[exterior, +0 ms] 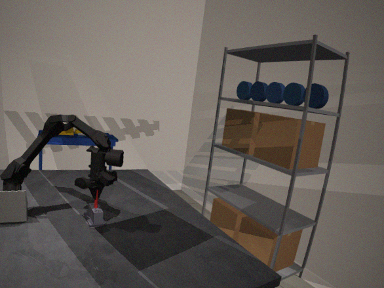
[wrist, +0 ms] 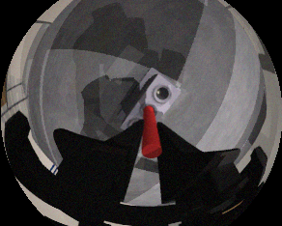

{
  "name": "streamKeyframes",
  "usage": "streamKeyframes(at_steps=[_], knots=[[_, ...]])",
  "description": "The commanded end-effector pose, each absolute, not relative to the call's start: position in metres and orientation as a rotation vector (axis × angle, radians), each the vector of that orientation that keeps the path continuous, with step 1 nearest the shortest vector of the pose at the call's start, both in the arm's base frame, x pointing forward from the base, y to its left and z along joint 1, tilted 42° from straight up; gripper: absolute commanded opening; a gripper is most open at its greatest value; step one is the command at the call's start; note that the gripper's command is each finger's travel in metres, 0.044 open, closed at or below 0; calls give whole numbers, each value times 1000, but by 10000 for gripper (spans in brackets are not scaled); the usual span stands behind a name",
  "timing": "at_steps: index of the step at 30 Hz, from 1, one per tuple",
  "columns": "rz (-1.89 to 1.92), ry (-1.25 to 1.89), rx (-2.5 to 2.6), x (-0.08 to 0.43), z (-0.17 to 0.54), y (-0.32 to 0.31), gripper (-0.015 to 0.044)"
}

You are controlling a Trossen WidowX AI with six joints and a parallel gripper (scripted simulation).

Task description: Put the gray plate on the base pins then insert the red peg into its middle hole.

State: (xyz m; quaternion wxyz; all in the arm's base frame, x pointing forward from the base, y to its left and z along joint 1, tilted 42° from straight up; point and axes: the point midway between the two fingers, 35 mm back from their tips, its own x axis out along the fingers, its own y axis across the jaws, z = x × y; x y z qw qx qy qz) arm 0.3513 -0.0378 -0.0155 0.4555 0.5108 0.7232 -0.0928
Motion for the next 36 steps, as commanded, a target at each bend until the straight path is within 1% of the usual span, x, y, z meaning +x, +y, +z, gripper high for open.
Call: streamKeyframes(at_steps=[1, 23, 28, 29, 36], knots=[[-231, 1786, 1264, 350, -16, -37, 0], [-231, 1786, 1261, 351, -17, -37, 0], [-231, 1786, 1261, 351, -17, -37, 131], [-231, 1786, 1261, 351, -17, -37, 150], [-231, 1786, 1261, 351, -17, -37, 150]])
